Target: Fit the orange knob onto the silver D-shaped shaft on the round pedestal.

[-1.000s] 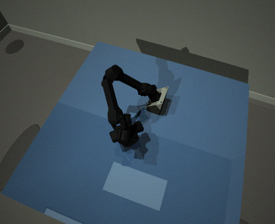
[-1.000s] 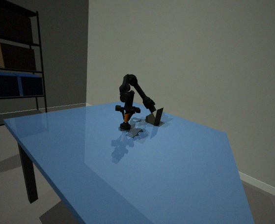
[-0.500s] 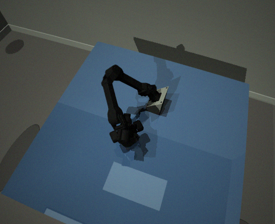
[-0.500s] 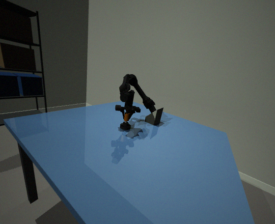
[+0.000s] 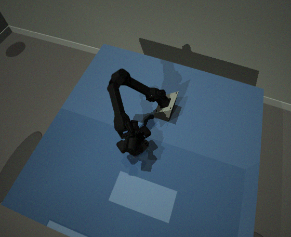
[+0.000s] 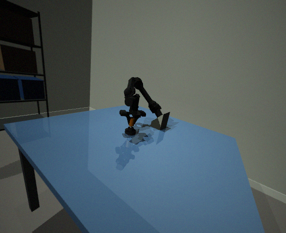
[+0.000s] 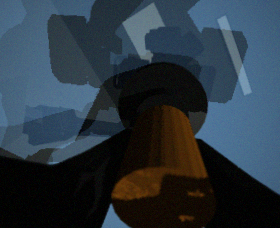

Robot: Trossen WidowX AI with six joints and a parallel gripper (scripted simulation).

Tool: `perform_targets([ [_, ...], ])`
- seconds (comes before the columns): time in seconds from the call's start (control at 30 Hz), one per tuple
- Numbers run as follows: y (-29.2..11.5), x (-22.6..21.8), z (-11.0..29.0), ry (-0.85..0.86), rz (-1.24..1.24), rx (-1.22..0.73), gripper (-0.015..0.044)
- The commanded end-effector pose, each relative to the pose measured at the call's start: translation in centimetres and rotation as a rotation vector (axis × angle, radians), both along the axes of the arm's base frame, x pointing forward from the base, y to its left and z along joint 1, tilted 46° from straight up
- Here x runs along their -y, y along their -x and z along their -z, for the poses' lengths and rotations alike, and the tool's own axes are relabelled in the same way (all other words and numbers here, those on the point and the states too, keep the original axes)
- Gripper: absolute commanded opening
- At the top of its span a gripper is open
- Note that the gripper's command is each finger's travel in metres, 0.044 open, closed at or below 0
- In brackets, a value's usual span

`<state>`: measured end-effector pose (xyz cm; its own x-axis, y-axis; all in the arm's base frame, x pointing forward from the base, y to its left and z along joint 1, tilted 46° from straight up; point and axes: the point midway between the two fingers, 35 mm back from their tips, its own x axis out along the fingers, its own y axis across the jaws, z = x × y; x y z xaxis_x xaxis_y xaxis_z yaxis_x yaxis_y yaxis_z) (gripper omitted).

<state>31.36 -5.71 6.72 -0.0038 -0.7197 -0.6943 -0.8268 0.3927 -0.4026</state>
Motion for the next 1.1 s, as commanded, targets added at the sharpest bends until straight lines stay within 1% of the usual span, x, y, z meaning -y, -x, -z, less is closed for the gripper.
perform_targets([
  [0.0, 0.03, 0.1, 0.06, 0.003, -0.004, -0.002, 0.0],
  [0.67, 0.03, 0.24, 0.18, 0.003, -0.027, -0.025, 0.0],
  [1.07, 0.03, 0.28, 0.21, 0.003, 0.022, 0.025, 0.0],
])
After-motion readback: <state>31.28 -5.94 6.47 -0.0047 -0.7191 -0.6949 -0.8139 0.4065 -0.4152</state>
